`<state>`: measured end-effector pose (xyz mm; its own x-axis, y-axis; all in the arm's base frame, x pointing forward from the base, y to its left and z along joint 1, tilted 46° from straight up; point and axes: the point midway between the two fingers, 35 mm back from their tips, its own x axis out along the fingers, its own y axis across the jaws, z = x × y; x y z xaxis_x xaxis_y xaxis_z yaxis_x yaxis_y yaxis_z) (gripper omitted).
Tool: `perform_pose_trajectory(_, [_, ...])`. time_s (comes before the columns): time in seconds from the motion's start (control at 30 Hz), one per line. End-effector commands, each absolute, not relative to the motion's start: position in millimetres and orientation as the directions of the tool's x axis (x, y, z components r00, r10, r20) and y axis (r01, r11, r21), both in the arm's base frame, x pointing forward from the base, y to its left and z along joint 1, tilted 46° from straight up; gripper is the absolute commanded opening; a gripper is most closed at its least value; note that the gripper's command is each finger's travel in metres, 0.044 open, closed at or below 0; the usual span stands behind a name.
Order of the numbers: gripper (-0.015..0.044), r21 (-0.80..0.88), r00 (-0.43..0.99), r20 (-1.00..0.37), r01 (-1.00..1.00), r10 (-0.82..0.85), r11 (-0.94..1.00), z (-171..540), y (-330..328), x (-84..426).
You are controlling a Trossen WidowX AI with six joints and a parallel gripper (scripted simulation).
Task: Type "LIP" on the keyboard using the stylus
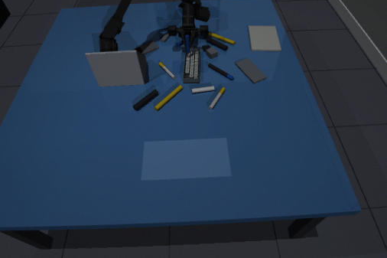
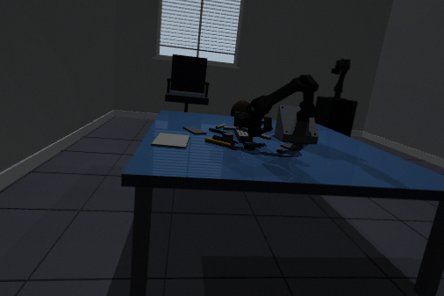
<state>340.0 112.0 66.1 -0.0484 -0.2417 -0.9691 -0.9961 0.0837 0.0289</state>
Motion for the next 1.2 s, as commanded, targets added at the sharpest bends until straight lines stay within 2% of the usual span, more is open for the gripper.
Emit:
perform_pose_trajectory(0.0, [0.0081, 0.03, -0.05, -0.97, -0.996, -0.237, 0.087, 66, 113, 340])
perform_pose_trajectory(0.47, [0.0085, 0.024, -0.046, -0.971, -0.995, -0.233, 0.098, 90, 88, 338])
perform_pose_trajectory(0.7, [0.0038, 0.024, -0.046, -0.971, -0.995, -0.233, 0.098, 90, 88, 338])
perform_pose_trajectory(0.73, [0.0012, 0.024, -0.046, -0.971, -0.995, -0.233, 0.098, 89, 87, 338])
perform_pose_trajectory(1.17, [0.0, 0.027, -0.048, -0.97, -0.996, -0.239, 0.091, 24, 20, 364])
